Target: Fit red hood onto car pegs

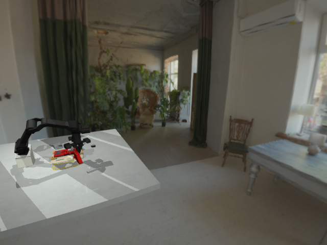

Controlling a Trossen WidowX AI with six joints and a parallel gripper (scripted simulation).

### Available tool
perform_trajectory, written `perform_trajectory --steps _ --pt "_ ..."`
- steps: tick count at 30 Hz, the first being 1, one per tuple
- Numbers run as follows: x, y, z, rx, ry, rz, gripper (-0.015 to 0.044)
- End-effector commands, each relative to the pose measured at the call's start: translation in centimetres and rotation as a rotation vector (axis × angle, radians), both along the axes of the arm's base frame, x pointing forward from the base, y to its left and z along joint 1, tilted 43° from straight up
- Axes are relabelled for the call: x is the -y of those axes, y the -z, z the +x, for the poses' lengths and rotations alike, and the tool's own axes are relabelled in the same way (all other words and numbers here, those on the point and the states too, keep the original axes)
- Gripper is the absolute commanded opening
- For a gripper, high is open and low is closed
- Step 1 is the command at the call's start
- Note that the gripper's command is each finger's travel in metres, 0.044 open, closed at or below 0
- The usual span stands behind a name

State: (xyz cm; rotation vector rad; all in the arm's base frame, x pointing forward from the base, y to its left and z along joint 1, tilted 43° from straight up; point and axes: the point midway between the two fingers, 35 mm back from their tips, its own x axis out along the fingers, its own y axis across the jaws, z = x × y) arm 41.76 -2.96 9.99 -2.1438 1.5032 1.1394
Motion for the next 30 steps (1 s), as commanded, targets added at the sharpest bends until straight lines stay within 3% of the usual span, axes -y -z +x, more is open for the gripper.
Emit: perform_trajectory --steps 1,30 --pt "0.2 0.1 -0.3 -0.008 -0.002 -0.006 0.0" --pt "0.8 -0.1 -1.5 -0.009 -0.002 -0.006 0.0"
